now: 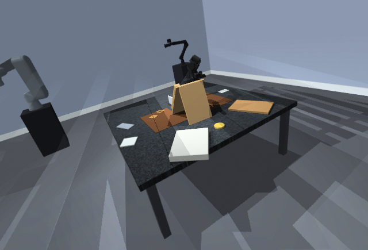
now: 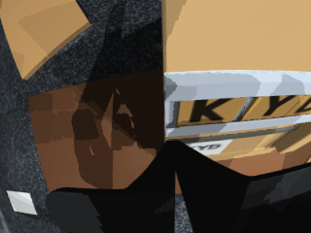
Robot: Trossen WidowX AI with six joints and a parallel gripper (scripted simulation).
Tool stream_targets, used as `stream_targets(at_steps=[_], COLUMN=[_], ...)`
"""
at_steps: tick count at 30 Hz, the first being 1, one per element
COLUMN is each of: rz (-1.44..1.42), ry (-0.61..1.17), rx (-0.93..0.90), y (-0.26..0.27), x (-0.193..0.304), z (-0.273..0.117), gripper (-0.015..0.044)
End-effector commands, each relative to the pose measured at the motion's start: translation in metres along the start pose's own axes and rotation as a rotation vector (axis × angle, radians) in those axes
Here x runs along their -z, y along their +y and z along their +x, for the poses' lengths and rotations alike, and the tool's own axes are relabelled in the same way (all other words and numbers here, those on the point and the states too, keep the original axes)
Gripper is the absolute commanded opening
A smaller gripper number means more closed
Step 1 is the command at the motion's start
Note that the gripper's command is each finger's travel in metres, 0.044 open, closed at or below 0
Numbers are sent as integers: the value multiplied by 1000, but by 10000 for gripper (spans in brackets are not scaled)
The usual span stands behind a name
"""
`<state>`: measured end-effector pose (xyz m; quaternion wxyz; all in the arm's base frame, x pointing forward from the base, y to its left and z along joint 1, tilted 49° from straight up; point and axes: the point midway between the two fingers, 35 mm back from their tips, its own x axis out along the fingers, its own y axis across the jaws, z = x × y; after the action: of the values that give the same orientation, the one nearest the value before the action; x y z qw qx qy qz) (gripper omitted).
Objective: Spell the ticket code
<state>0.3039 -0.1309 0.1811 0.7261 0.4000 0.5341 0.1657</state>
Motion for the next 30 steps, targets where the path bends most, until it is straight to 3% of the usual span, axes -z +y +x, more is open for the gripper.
stream_targets(at_steps=[1,30], rz=[-13,-16], ry=[8,9], rx=[10,12], y=[-1,0], x=[-2,-12], z=[2,14], gripper=[0,0])
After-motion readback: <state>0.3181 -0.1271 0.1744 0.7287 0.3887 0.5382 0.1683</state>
